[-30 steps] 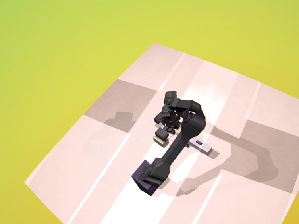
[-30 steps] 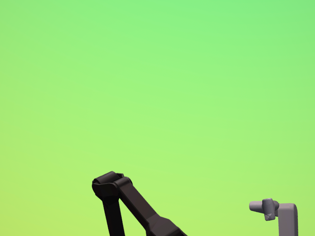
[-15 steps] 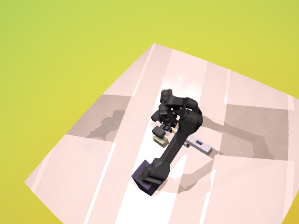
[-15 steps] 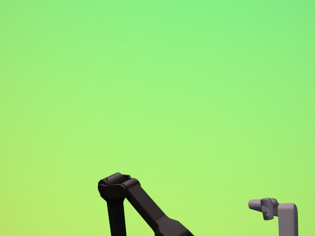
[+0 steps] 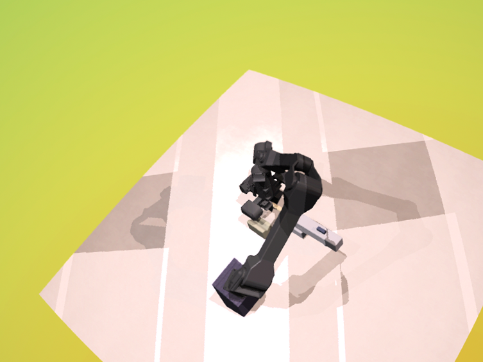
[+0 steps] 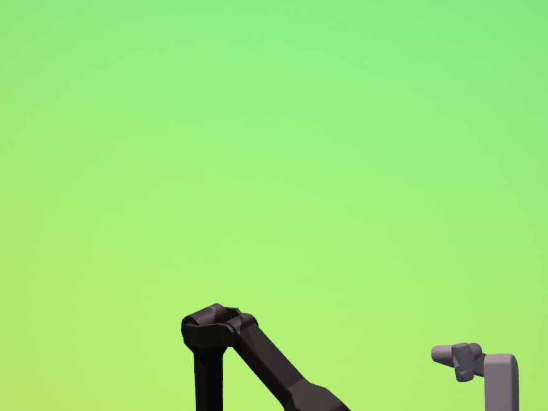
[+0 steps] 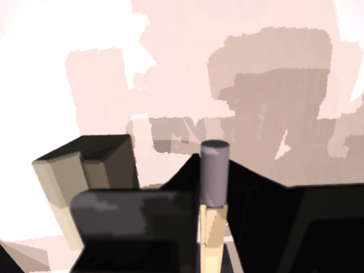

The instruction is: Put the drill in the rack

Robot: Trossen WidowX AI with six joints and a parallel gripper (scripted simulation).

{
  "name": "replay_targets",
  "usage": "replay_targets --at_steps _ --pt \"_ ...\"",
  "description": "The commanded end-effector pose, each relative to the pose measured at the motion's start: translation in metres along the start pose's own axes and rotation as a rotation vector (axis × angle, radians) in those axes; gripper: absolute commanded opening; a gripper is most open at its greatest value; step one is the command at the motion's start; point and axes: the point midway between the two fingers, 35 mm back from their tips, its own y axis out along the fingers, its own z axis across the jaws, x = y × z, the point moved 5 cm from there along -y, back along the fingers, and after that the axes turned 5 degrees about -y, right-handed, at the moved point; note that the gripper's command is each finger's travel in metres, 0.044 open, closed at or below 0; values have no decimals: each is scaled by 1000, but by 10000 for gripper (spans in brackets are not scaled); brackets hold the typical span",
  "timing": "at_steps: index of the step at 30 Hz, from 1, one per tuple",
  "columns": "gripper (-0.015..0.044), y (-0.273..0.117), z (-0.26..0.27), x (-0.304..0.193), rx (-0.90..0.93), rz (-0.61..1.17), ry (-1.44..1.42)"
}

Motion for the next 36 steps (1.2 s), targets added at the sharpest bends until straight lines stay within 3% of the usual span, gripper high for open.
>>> replay_targets --at_steps 1,36 --pt "0 -1 -1 7 0 -3 2" --pt "0 -12 0 19 -1 -4 2"
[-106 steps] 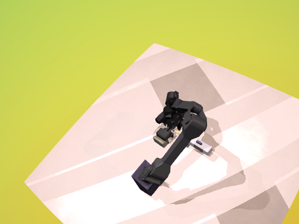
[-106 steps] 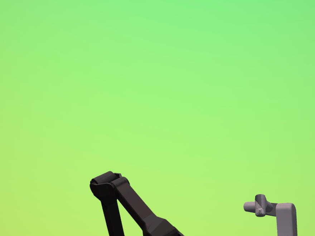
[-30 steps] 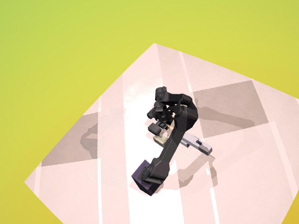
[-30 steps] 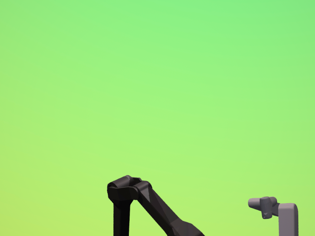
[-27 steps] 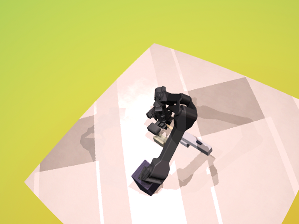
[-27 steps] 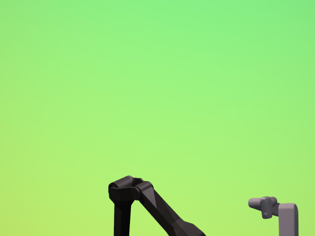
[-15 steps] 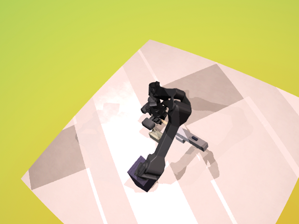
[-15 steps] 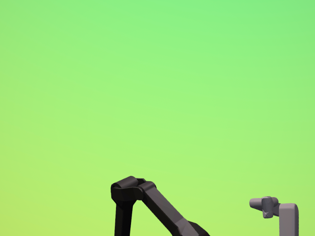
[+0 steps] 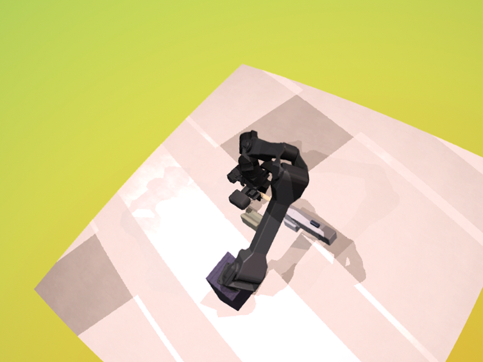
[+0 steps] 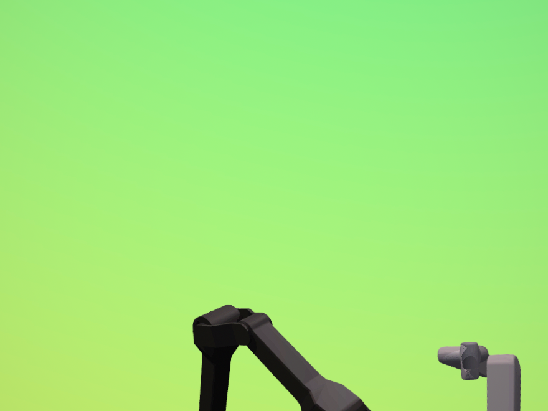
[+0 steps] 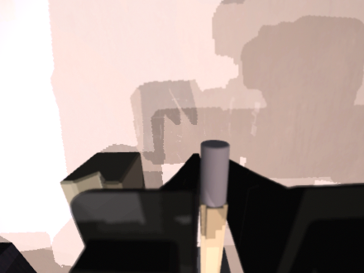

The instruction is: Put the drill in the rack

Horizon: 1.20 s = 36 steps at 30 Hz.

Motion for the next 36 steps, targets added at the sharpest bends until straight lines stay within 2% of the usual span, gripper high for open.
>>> replay_targets --at_steps 1,36 --pt "0 -3 0 0 -1 -4 5" --pt "0 -21 0 -1 -1 -4 5"
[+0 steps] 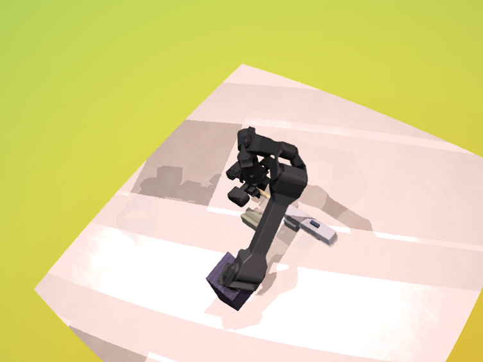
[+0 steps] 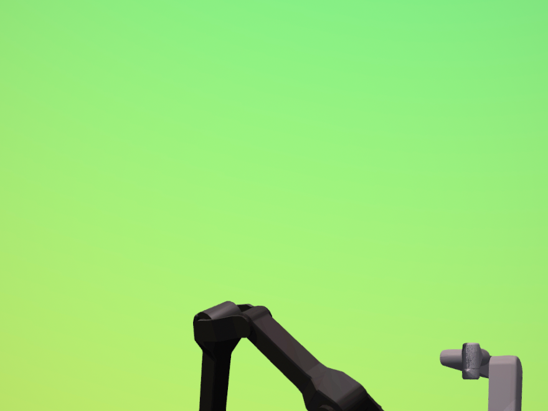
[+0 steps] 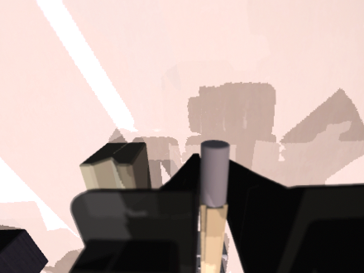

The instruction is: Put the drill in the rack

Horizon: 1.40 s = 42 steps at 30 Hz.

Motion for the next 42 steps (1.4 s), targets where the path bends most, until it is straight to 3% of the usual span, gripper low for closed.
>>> replay_targets --at_steps 1,25,42 --pt "0 -3 0 0 0 -3 4" --pt "0 -15 -1 0 0 -4 4" --pt "0 -15 31 7 1 -5 3"
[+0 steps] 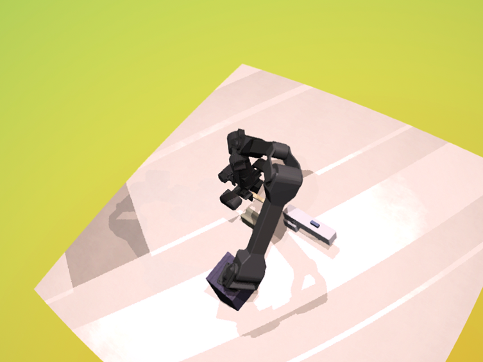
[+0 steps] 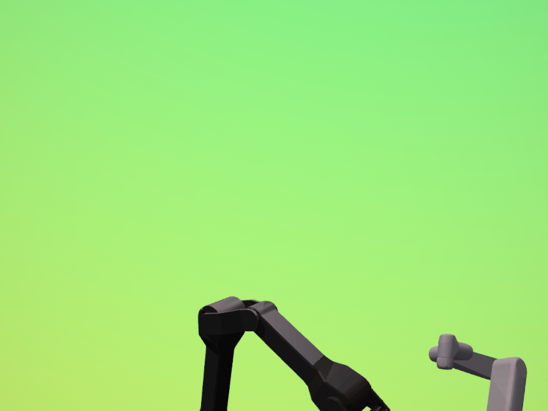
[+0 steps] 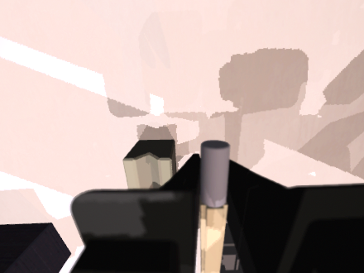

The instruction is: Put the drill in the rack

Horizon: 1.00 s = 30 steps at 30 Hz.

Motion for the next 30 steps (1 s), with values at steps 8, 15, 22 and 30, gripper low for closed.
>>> replay_targets --at_steps 8,15,22,30 --pt "0 -3 19 6 -2 -6 5" --pt "0 -4 31 9 -2 -7 4" --pt "0 -7 43 13 -1 -7 4" --pt "0 4 44 15 -1 -7 4"
